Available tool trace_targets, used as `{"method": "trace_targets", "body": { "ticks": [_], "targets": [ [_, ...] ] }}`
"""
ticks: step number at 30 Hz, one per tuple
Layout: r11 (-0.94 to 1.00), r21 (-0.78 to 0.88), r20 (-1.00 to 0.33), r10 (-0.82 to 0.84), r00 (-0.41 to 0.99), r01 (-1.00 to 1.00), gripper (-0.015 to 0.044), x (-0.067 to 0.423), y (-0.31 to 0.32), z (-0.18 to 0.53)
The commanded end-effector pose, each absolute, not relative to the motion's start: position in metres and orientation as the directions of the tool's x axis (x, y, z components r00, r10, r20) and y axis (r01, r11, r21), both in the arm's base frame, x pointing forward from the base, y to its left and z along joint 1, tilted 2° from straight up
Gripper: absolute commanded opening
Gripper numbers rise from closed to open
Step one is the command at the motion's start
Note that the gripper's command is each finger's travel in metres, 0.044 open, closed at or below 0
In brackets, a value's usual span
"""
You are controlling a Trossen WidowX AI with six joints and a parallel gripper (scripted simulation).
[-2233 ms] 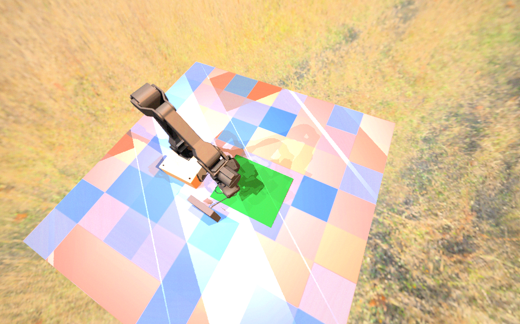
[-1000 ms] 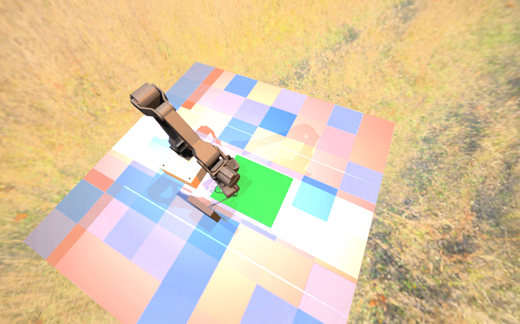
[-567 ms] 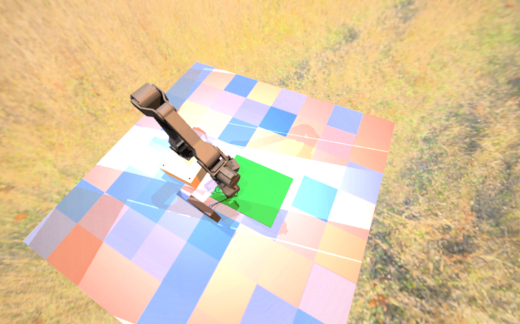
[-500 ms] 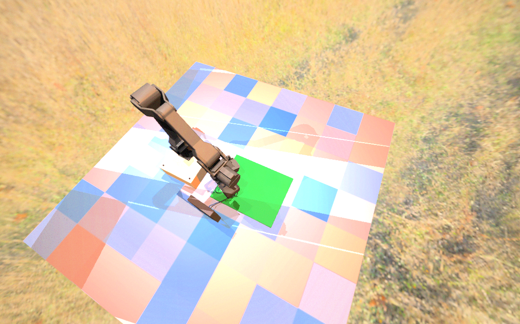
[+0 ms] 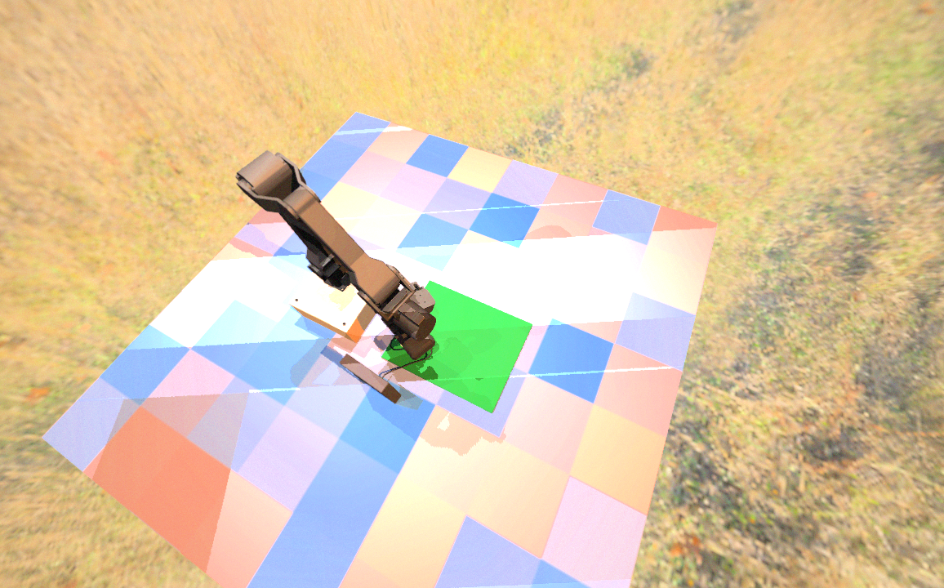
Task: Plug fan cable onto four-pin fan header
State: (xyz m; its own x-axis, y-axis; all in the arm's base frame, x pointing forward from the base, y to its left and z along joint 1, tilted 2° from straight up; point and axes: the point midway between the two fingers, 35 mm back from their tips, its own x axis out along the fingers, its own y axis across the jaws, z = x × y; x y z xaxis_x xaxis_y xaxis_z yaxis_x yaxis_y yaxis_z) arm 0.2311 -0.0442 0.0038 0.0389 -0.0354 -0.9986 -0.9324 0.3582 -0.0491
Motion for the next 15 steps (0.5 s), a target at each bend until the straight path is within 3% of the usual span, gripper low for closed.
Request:
{"method": "trace_targets", "body": {
  "ticks": [1, 15],
  "targets": [
    [0.356, -0.048, -0.999, -0.033, 0.039, -0.933, 0.0000, 0.2306, -0.0438, 0.0030],
    [0.354, -0.048, -0.999, -0.033, 0.039, -0.934, 0.0000, 0.2311, -0.0440, -0.0026]
  ]
}}
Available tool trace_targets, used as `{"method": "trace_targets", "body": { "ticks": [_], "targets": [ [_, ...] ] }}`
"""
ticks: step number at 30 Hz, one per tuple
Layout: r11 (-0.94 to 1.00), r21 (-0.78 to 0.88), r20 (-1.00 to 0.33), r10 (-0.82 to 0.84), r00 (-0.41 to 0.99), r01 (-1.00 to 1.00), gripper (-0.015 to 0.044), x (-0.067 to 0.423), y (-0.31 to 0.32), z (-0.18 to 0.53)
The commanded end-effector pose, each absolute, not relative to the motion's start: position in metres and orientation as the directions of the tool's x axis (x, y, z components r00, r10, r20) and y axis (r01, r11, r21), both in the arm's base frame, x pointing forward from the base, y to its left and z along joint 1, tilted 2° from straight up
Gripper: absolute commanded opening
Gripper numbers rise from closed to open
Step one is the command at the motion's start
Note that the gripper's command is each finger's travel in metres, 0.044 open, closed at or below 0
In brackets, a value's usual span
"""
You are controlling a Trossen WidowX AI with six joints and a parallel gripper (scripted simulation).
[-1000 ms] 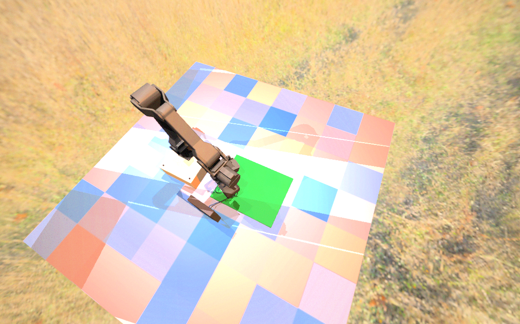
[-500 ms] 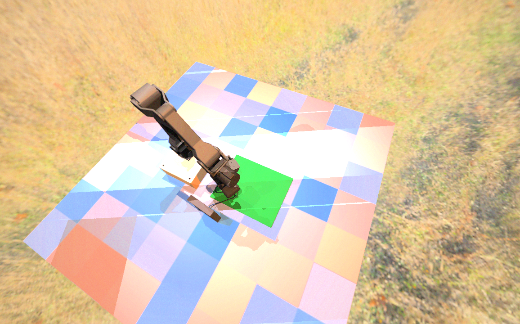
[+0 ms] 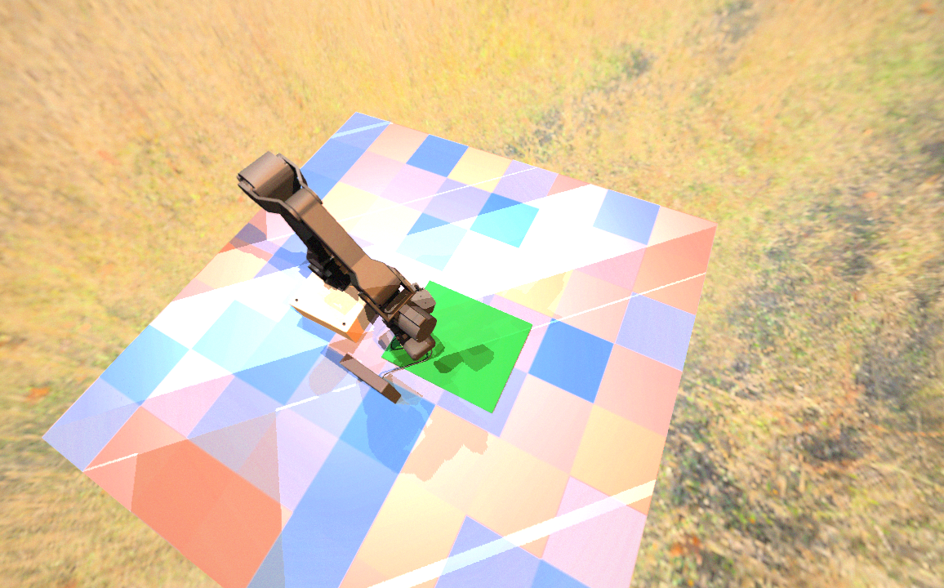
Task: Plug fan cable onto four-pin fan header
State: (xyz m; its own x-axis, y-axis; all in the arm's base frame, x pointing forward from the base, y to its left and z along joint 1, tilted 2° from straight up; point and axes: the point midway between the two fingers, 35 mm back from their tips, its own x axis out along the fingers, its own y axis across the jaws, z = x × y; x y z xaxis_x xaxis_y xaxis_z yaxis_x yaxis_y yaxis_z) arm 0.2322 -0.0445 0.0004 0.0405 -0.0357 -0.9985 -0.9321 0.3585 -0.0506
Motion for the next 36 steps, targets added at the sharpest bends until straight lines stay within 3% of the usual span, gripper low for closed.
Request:
{"method": "trace_targets", "body": {
  "ticks": [1, 19, 29, 36],
  "targets": [
    [0.354, -0.048, -0.999, -0.033, 0.039, -0.934, 0.0000, 0.231, -0.044, -0.003],
    [0.354, -0.048, -0.999, -0.033, 0.039, -0.934, 0.0000, 0.231, -0.044, -0.014],
    [0.358, -0.050, -0.999, -0.034, 0.040, -0.933, 0.0260, 0.233, -0.045, -0.011],
    [0.355, -0.049, -0.999, -0.033, 0.039, -0.934, 0.0260, 0.231, -0.043, 0.041]
  ]
}}
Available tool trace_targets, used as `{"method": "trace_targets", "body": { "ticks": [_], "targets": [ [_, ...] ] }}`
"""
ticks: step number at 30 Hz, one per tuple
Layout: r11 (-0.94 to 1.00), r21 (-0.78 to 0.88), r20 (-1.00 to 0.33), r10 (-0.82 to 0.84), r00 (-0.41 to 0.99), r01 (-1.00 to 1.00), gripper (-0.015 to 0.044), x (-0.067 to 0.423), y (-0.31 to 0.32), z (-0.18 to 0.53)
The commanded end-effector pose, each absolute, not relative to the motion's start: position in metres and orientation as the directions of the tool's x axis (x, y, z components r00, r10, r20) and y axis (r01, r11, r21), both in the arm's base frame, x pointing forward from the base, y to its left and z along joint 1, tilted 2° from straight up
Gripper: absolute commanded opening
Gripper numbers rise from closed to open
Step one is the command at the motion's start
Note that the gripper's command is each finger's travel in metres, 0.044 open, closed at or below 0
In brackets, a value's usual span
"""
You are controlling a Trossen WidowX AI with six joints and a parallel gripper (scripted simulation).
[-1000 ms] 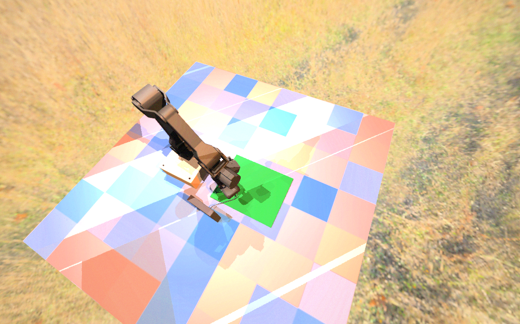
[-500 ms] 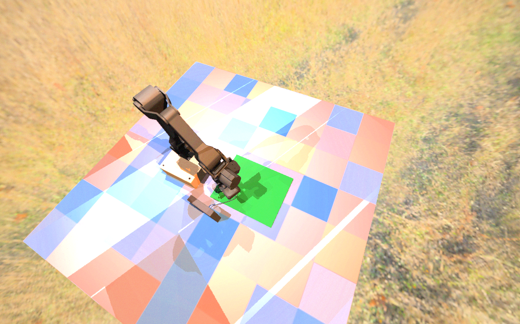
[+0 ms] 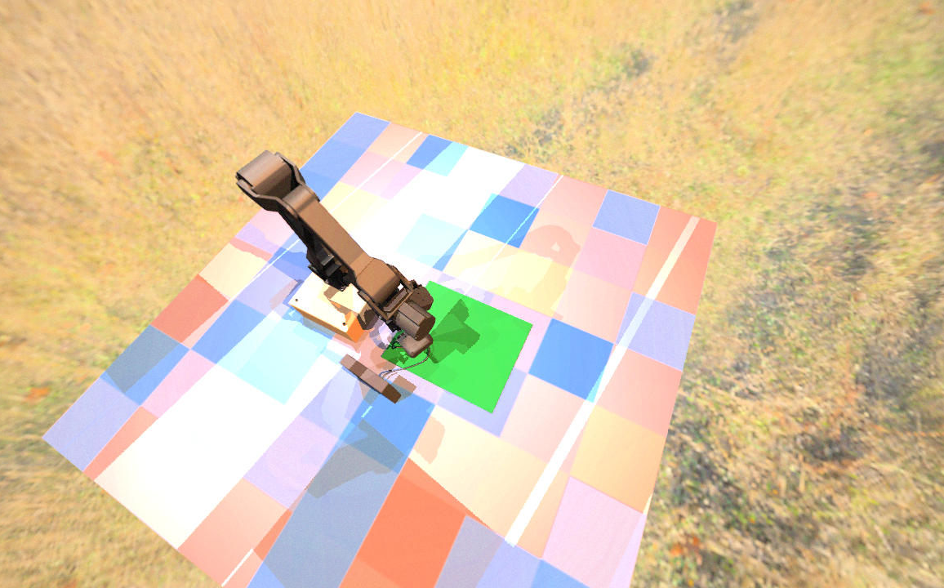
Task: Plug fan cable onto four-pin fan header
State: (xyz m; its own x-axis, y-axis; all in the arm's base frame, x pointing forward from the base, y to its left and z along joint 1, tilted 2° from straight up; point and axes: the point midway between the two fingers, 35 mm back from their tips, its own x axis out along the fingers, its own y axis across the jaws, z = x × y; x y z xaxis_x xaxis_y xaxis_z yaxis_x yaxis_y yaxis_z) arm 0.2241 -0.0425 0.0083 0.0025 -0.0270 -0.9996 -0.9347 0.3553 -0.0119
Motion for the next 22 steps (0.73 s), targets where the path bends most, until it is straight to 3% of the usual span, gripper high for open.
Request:
{"method": "trace_targets", "body": {
  "ticks": [1, 7, 16, 22],
  "targets": [
    [0.354, -0.048, -0.999, -0.033, 0.039, -0.934, 0.0260, 0.231, -0.043, 0.044],
    [0.354, -0.048, -0.999, -0.032, 0.040, -0.934, 0.0260, 0.235, -0.036, 0.045],
    [0.355, -0.048, -0.999, -0.023, 0.042, -0.934, 0.0260, 0.273, 0.069, 0.044],
    [0.355, -0.048, -0.999, -0.023, 0.042, -0.934, 0.0260, 0.273, 0.071, 0.043]
  ]
}}
